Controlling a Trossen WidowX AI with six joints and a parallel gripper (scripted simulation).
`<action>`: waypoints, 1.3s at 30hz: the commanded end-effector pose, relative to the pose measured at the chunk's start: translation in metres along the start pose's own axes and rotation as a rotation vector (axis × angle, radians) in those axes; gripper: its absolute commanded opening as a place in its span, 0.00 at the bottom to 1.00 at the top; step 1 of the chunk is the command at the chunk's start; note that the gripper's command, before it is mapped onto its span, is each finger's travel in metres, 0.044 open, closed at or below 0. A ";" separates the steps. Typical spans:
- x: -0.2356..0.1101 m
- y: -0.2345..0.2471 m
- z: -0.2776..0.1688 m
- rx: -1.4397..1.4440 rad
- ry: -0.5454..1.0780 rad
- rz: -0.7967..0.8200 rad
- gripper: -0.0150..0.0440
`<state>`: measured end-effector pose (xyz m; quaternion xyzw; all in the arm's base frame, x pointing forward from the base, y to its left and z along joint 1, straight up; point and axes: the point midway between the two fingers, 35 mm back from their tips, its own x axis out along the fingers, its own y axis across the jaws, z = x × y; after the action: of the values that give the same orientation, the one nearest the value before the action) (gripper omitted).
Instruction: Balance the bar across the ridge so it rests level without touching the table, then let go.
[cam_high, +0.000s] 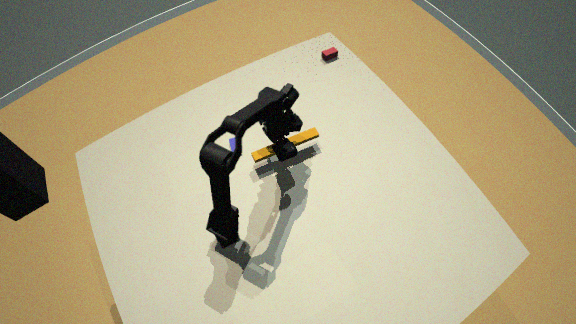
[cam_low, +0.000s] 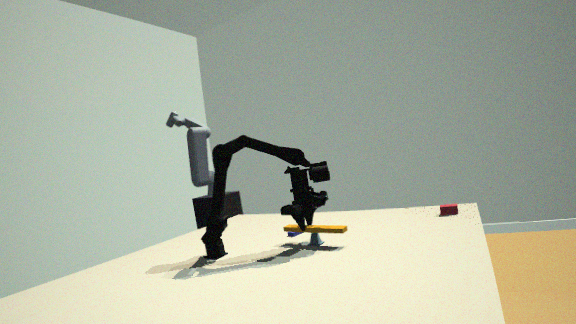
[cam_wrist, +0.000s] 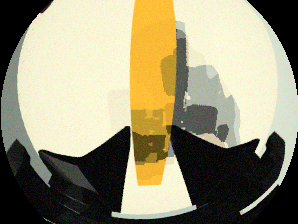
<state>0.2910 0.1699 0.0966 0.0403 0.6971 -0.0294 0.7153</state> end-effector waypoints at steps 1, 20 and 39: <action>0.000 0.000 0.000 0.000 0.000 0.000 0.57; -0.019 0.002 0.002 0.000 0.000 0.000 1.00; -0.100 0.000 0.000 0.000 0.000 0.000 1.00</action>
<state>0.2889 0.1686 0.1960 0.0406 0.6966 -0.0291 0.7157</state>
